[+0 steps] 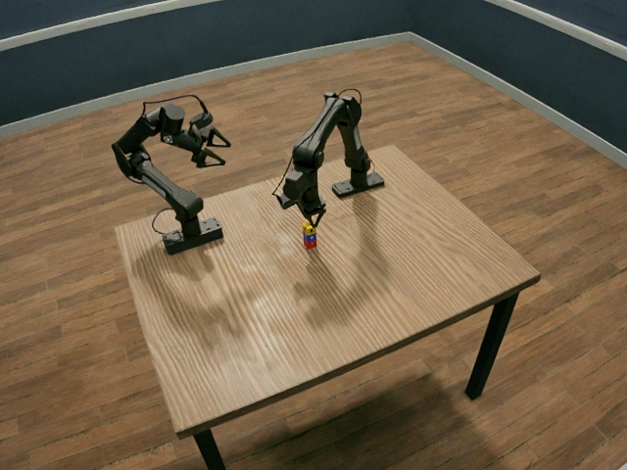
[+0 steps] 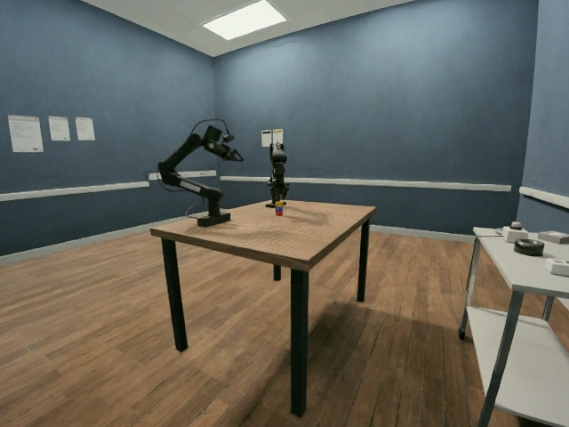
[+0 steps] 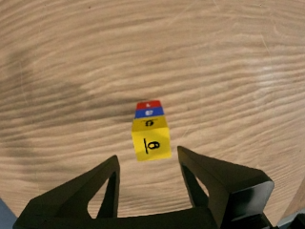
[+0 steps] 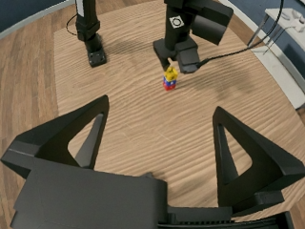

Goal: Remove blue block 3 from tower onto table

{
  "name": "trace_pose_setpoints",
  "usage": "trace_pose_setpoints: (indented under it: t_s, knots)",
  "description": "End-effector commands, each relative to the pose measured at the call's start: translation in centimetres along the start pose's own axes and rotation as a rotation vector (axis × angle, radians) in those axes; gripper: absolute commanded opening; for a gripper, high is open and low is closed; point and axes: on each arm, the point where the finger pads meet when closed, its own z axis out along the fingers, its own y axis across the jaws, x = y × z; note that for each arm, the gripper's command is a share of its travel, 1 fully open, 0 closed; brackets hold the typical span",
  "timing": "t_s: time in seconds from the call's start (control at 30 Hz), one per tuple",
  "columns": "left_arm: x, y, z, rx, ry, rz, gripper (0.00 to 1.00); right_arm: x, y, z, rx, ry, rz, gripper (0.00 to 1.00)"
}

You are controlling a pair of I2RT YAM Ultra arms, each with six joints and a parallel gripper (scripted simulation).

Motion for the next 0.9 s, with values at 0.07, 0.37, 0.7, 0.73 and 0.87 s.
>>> trace_pose_setpoints:
  t_s: [0.07, 0.37, 0.7, 0.73, 0.87]
  knots:
    - [-0.8, -0.2, -1.3, 0.008, -0.034, -0.002, 0.55, -0.5, 0.2, -0.3, -0.006, -0.028, -0.012, 1.00]
    - [-1.0, -0.6, -0.3, 0.017, -0.021, -0.002, 0.55, -0.5, 0.2, -0.3, -0.006, -0.028, -0.012, 1.00]
    - [-1.3, -0.7, 1.1, 0.018, -0.021, 0.002, 0.55, -0.5, 0.2, -0.3, -0.006, -0.028, -0.012, 1.00]
    - [-1.3, -0.7, 1.2, 0.017, -0.022, 0.002, 0.55, -0.5, 0.2, -0.3, -0.006, -0.028, -0.012, 1.00]
    - [-1.3, -0.7, 1.9, 0.018, -0.021, 0.002, 0.55, -0.5, 0.2, -0.3, -0.006, -0.028, -0.012, 1.00]
